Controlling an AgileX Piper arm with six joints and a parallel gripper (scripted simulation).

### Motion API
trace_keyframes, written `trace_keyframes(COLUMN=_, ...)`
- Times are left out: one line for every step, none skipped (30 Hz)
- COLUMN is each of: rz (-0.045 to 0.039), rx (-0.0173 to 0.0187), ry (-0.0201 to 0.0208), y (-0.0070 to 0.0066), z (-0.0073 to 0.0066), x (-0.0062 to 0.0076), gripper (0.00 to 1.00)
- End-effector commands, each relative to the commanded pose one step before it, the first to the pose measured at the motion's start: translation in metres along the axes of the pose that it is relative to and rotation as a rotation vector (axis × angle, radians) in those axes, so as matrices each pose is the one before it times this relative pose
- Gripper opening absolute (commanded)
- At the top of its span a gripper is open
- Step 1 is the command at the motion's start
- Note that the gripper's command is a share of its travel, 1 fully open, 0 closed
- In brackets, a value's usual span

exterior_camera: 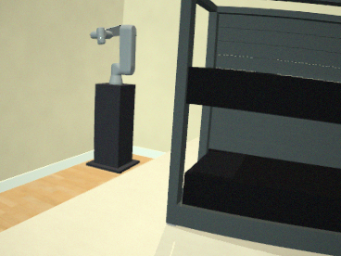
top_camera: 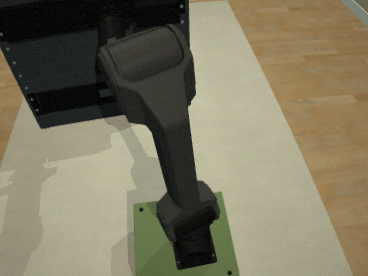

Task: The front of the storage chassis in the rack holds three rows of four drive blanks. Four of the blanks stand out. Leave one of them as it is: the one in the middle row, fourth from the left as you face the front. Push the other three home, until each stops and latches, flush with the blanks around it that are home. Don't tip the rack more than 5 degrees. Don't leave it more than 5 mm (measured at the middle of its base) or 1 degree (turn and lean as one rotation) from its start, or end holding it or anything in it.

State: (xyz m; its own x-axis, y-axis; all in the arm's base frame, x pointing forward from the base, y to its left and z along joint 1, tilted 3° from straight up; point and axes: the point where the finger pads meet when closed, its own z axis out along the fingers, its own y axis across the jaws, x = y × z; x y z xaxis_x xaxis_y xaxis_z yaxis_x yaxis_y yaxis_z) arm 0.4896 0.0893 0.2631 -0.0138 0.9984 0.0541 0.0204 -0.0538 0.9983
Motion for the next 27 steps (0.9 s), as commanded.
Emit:
trace_keyframes(rz=-0.00019, rx=0.00481, ry=0.00099, y=-0.00189, z=0.00341, x=0.00027, gripper=0.00)
trace_keyframes(rz=0.00000, rx=0.00000, ry=0.00000, y=-0.00005, z=0.00057, x=0.00000, gripper=0.00)
trace_keyframes(rz=0.00000, rx=0.00000, ry=0.00000, y=-0.00002, z=0.00028, x=0.00000, gripper=0.00)
trace_keyframes(rz=0.00000, rx=0.00000, ry=0.00000, y=0.00000, z=0.00005, x=0.00000, gripper=0.00)
trace_keyframes(rz=0.00000, rx=0.00000, ry=0.00000, y=0.00000, z=0.00000, x=0.00000, gripper=0.00)
trace_keyframes(rz=0.00000, rx=0.00000, ry=0.00000, y=0.00000, z=0.00000, x=0.00000, gripper=0.00)
trace_keyframes(rz=0.00000, rx=0.00000, ry=0.00000, y=0.00000, z=0.00000, x=0.00000, gripper=0.00)
trace_keyframes(rz=0.00000, rx=0.00000, ry=0.00000, y=0.00000, z=0.00000, x=0.00000, gripper=0.00)
trace_keyframes(rz=0.00000, rx=0.00000, ry=0.00000, y=0.00000, z=0.00000, x=0.00000, gripper=0.00)
trace_keyframes(rz=0.00000, rx=0.00000, ry=0.00000, y=0.00000, z=0.00000, x=0.00000, gripper=0.00)
trace_keyframes(rz=0.00000, rx=0.00000, ry=0.00000, y=0.00000, z=0.00000, x=0.00000, gripper=0.00)
trace_keyframes(rz=0.00000, rx=0.00000, ry=0.00000, y=0.00000, z=0.00000, x=0.00000, gripper=0.00)
trace_keyframes(rz=0.00000, rx=0.00000, ry=0.00000, y=0.00000, z=0.00000, x=0.00000, gripper=0.00)
trace_keyframes(rz=0.00000, rx=0.00000, ry=0.00000, y=0.00000, z=0.00000, x=0.00000, gripper=0.00)
trace_keyframes(rz=0.00000, rx=0.00000, ry=0.00000, y=0.00000, z=0.00000, x=0.00000, gripper=0.00)
trace_keyframes(rz=0.00000, rx=0.00000, ry=0.00000, y=0.00000, z=0.00000, x=0.00000, gripper=0.00)
trace_keyframes(rz=0.00000, rx=0.00000, ry=0.00000, y=0.00000, z=0.00000, x=0.00000, gripper=0.00)
trace_keyframes(rz=0.00000, rx=0.00000, ry=0.00000, y=0.00000, z=0.00000, x=0.00000, gripper=0.00)
trace_keyframes(rz=0.00000, rx=0.00000, ry=0.00000, y=0.00000, z=-0.00008, x=0.00000, gripper=0.00)
trace_keyframes(rz=0.00000, rx=0.00000, ry=0.00000, y=0.00000, z=-0.00049, x=0.00000, gripper=0.00)
trace_keyframes(rz=0.00000, rx=0.00000, ry=0.00000, y=0.00000, z=-0.00121, x=0.00000, gripper=0.00)
trace_keyframes(rz=0.00000, rx=0.00000, ry=0.00000, y=-0.00001, z=-0.00214, x=0.00000, gripper=0.00)
trace_keyframes(rz=0.00000, rx=0.00000, ry=0.00000, y=-0.00001, z=-0.00321, x=0.00000, gripper=0.00)
trace_keyframes(rz=0.00000, rx=0.00000, ry=0.00000, y=0.00000, z=0.00000, x=0.00000, gripper=0.00)
trace_keyframes(rz=0.00000, rx=0.00000, ry=0.00000, y=0.00000, z=0.00000, x=0.00000, gripper=0.00)
trace_keyframes(rz=0.00000, rx=0.00000, ry=0.00000, y=-0.00001, z=-0.00433, x=0.00000, gripper=0.00)
trace_keyframes(rz=0.00000, rx=0.00000, ry=0.00000, y=-0.00002, z=-0.00544, x=0.00000, gripper=0.00)
